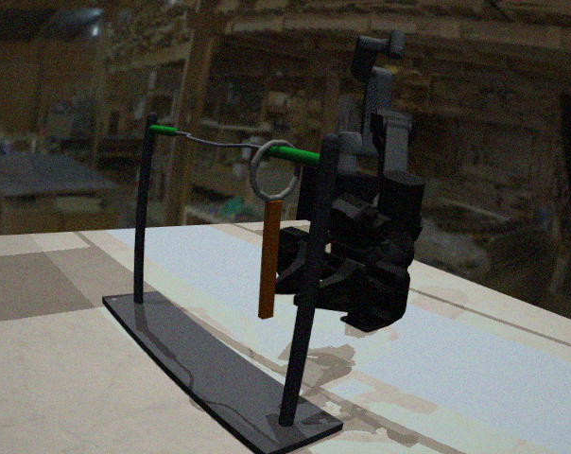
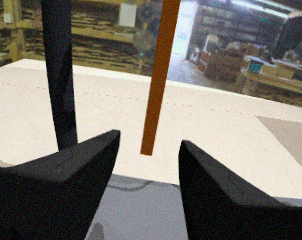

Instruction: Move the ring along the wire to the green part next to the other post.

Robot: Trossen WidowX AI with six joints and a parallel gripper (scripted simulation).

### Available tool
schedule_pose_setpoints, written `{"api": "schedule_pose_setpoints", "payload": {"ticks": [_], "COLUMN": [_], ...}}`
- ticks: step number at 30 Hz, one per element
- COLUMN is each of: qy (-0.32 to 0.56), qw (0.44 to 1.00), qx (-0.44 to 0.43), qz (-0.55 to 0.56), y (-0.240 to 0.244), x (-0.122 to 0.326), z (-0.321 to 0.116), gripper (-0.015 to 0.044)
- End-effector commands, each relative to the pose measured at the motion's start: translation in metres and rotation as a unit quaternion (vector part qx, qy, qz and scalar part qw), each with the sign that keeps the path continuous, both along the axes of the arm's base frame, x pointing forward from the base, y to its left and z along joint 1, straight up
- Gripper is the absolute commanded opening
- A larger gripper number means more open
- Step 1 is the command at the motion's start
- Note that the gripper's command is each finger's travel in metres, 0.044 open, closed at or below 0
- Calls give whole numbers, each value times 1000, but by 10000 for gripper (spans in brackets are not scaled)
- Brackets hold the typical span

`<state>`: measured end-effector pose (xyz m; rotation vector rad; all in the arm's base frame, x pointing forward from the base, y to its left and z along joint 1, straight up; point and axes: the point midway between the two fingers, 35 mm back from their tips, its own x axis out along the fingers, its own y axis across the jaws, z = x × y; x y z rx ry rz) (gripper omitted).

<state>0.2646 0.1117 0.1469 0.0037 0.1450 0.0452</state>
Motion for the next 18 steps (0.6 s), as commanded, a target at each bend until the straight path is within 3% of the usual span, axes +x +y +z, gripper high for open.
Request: {"api": "schedule_pose_setpoints", "payload": {"ticks": [1, 9, 18], "qy": [0, 0, 0], "qw": [1000, 1000, 1000], "qx": [2, 2, 0], "qz": [-3, -3, 0], "y": [-1, -1, -4], "x": [0, 0, -46], "z": [0, 0, 6], "gripper": [160, 160, 396]}}
